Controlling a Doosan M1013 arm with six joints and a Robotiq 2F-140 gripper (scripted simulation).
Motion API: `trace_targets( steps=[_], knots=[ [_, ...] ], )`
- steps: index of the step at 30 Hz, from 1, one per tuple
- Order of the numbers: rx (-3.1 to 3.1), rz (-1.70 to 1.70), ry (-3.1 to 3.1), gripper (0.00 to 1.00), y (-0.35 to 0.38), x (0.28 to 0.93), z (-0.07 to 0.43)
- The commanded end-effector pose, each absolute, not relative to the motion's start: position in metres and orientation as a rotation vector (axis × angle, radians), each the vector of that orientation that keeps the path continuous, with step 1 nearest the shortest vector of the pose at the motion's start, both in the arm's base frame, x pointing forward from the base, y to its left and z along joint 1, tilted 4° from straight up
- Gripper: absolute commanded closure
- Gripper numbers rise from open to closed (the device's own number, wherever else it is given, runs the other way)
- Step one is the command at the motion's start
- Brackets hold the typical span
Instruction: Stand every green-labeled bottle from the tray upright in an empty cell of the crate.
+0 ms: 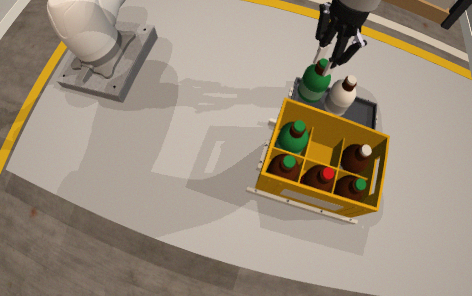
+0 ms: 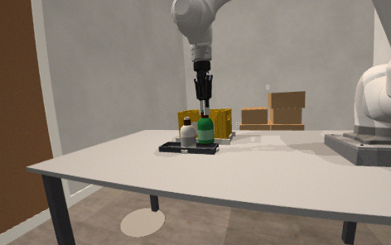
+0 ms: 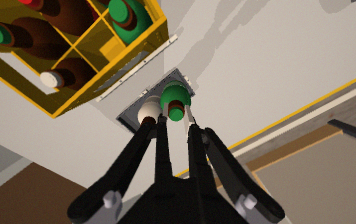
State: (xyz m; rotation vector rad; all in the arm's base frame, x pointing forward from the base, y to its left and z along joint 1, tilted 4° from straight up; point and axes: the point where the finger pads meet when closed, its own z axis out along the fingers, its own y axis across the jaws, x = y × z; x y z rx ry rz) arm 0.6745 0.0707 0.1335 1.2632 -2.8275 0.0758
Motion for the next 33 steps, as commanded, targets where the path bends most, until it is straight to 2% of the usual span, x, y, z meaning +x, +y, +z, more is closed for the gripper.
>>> trace_targets(
  steps=[1,33],
  knots=[
    [1.258,0.077,-2.833,1.0,0.07,0.675,0.137],
    [1.258,0.077,-2.833,1.0,0.071,0.675,0.149]
  ],
)
